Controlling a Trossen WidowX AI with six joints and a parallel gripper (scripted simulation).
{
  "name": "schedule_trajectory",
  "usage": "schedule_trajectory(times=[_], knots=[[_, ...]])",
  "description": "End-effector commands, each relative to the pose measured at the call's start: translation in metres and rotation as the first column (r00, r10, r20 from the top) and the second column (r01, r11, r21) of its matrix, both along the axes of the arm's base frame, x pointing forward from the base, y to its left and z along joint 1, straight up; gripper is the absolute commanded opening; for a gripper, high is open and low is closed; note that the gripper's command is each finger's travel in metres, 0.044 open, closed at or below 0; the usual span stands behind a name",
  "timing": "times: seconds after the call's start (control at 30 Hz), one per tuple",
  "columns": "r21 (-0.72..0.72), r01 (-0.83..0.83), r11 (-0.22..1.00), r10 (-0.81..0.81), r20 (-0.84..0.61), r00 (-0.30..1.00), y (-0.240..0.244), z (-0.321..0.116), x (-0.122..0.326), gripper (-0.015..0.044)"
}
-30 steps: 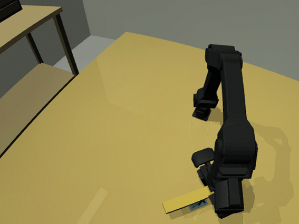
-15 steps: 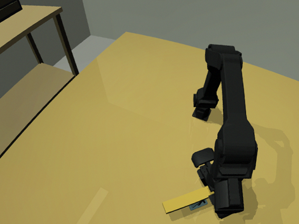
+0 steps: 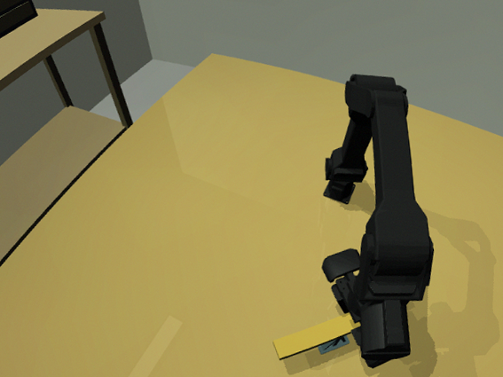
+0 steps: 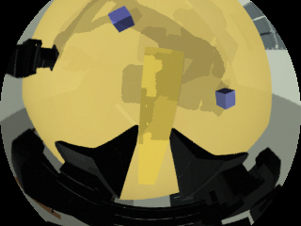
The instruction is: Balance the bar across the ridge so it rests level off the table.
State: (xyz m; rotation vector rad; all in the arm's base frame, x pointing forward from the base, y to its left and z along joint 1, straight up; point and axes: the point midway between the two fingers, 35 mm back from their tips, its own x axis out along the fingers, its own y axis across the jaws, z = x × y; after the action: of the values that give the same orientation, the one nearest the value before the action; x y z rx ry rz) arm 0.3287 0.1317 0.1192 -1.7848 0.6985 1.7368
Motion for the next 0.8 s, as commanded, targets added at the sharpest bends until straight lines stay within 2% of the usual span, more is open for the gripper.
schedule_trajectory(times=[0.0,0.23,0.57,0.67,0.77], knots=[[0.000,0.000,1.000,0.000,0.000,1.000,0.000,0.000,0.000,0.0185],[0.000,0.000,1.000,0.000,0.000,1.000,0.000,0.000,0.000,0.0185],[0.000,0.000,1.000,0.000,0.000,1.000,0.000,0.000,0.000,0.0440],[0.000,0.000,1.000,0.000,0.001,1.000,0.000,0.002,0.000,0.0440],[0.005,0.000,1.000,0.000,0.014,1.000,0.001,0.031,0.003,0.0440]])
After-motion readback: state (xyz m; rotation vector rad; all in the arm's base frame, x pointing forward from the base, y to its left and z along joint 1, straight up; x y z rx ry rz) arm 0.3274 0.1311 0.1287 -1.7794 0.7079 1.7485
